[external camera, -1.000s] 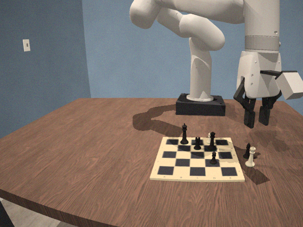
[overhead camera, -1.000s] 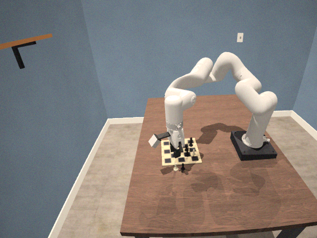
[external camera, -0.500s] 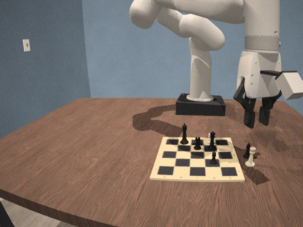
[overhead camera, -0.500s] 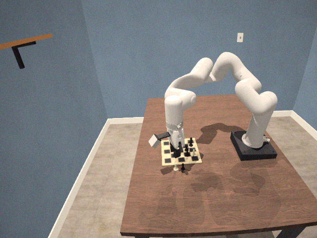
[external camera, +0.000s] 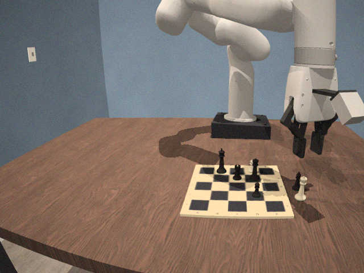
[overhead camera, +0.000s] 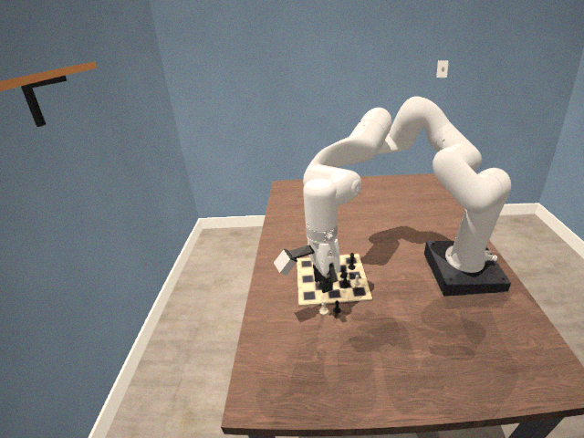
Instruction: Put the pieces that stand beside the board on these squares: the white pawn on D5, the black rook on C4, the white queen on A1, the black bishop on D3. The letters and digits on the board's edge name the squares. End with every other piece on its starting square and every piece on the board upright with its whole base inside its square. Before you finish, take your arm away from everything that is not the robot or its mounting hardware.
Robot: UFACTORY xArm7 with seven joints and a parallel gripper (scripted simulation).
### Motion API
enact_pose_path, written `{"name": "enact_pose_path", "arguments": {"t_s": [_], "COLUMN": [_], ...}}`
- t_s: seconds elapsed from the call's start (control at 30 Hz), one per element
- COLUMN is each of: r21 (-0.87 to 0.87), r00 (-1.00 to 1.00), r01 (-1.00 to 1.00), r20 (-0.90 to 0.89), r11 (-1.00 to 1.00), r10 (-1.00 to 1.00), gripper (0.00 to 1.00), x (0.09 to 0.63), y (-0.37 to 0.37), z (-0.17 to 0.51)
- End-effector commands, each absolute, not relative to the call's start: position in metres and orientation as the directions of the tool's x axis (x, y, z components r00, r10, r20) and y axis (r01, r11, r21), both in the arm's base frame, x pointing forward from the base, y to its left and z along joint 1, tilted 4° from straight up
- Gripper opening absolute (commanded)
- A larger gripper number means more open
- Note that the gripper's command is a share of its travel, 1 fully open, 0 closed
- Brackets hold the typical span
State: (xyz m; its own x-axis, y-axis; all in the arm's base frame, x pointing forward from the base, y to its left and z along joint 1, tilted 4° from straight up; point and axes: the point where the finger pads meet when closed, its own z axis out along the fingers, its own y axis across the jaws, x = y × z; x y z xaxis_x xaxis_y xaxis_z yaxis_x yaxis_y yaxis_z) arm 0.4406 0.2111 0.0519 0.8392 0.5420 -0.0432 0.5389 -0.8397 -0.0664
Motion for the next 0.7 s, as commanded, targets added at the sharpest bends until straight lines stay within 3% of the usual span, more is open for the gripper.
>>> {"name": "enact_pose_path", "arguments": {"t_s": [0.0, 0.67], "r21": [-0.066, -0.066], "r00": [0.839, 0.839], "r01": [0.539, 0.539], "r20": [-0.039, -0.039], "r11": [-0.840, -0.840], "r10": [0.542, 0.542], "gripper": [0.42, 0.42], "x": [0.441, 0.440], "y": [0.212, 0.213], "z": [0.049, 0.022]}}
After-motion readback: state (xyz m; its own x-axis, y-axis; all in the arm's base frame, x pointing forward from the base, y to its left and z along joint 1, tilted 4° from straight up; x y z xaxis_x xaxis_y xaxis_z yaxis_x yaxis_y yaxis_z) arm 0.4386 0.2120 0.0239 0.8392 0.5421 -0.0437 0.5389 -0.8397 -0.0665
